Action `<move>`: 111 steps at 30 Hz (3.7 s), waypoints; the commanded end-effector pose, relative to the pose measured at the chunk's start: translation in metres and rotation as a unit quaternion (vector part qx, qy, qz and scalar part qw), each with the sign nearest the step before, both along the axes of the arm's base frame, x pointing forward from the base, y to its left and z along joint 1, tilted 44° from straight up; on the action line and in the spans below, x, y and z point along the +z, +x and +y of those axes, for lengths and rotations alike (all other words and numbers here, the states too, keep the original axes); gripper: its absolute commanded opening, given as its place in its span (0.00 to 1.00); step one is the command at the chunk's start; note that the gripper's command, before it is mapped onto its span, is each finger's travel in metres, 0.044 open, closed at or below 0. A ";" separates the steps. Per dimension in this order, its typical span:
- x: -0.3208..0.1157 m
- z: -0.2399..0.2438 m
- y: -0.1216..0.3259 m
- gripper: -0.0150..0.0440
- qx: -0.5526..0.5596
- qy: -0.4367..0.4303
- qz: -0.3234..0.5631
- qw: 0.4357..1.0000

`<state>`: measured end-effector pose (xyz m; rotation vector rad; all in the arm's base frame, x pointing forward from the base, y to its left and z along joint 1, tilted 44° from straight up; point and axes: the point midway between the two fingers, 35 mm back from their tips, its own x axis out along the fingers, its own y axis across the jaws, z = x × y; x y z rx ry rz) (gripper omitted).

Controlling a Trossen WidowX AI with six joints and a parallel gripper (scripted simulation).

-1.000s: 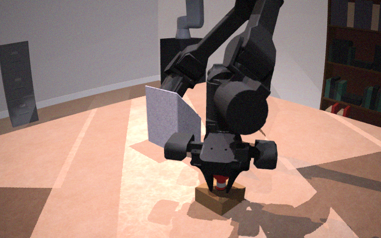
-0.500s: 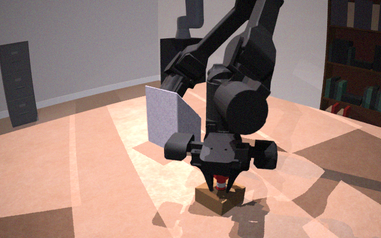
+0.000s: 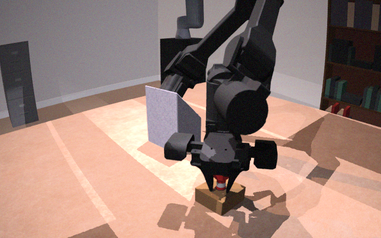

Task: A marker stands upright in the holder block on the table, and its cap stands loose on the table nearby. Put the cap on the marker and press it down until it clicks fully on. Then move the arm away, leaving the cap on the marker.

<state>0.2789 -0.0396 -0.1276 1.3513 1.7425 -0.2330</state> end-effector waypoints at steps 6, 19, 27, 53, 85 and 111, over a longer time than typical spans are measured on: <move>-0.001 0.002 0.000 0.25 0.001 0.001 0.001 1.000; -0.001 0.002 0.000 0.25 0.001 0.001 0.001 1.000; -0.001 0.002 0.000 0.25 0.001 0.001 0.001 1.000; 0.008 -0.009 0.002 1.00 -0.001 -0.001 -0.001 1.000; 0.085 -0.065 -0.003 0.25 0.351 0.004 -0.325 0.878; 0.065 -0.046 -0.003 0.25 0.350 0.004 -0.326 0.878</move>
